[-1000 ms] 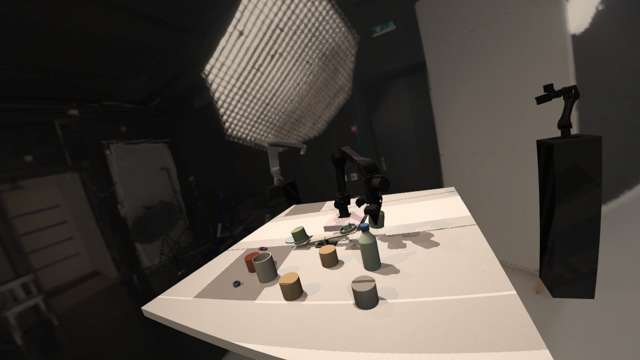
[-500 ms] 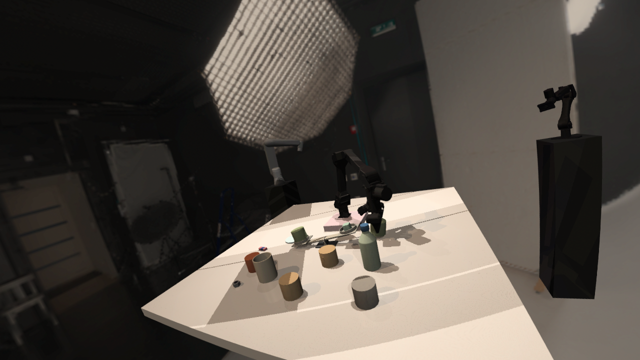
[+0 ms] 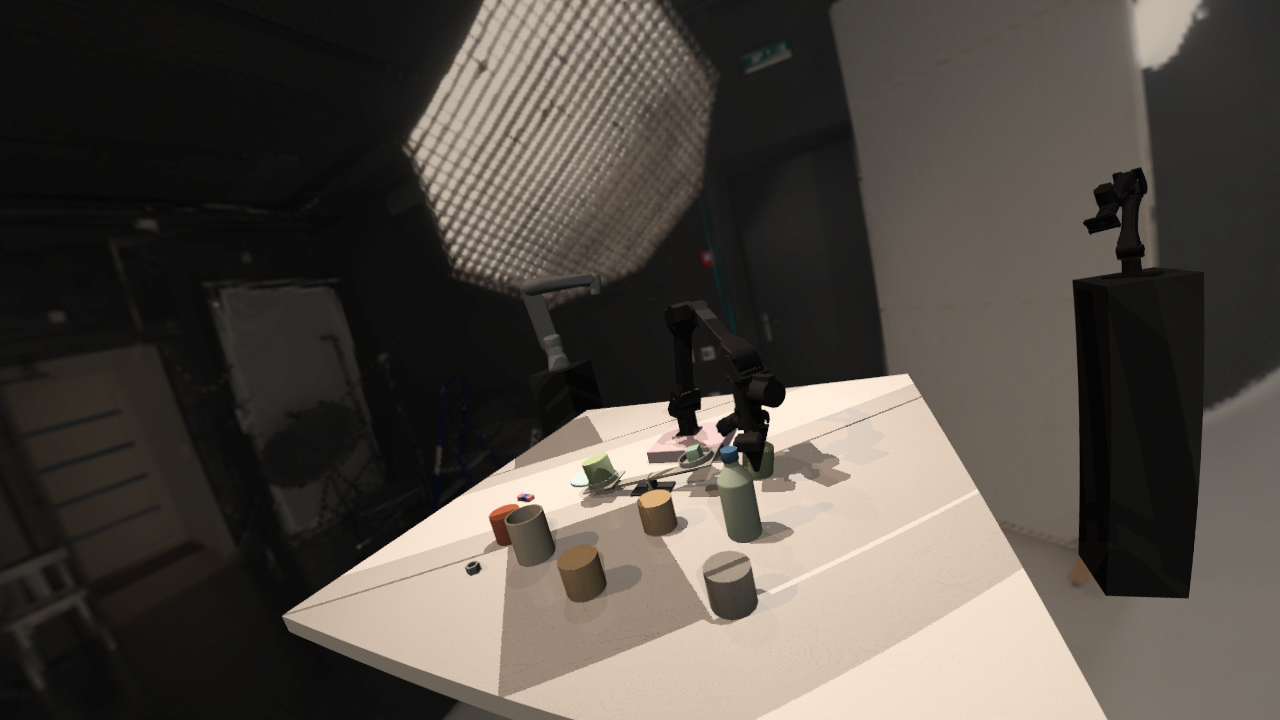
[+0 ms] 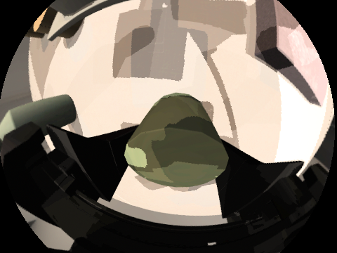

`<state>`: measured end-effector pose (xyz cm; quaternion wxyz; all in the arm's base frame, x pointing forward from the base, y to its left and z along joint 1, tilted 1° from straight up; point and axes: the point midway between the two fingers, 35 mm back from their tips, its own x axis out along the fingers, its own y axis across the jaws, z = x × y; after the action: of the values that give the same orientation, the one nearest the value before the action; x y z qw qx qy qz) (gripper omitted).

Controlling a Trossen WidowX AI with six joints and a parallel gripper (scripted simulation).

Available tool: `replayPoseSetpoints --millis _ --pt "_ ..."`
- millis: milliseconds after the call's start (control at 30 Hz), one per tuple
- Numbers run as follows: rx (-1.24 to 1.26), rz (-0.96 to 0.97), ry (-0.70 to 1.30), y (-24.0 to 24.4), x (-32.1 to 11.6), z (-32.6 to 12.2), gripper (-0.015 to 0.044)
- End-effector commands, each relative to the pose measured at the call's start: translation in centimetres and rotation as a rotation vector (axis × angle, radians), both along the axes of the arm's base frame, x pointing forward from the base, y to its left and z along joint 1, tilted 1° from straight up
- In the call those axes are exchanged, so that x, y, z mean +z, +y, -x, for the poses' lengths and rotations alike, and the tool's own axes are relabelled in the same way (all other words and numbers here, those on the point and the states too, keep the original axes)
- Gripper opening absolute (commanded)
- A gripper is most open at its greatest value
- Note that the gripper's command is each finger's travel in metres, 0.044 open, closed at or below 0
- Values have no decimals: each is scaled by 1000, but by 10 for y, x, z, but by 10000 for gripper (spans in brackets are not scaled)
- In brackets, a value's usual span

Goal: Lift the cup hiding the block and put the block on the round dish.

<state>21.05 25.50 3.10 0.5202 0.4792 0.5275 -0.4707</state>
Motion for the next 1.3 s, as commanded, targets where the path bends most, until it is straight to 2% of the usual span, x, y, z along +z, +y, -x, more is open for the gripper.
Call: replayPoseSetpoints --millis 0,433,567,733,967,1267 --pt "0 0 0 0 0 0 105" --pt "0 0 0 0 7 0 440" --pt "-3 -4 0 0 47 0 440" --pt "-4 -4 0 0 54 0 440" --pt "7 0 -5 -47 74 -35 260" --pt "25 8 -8 -125 105 -67 260"
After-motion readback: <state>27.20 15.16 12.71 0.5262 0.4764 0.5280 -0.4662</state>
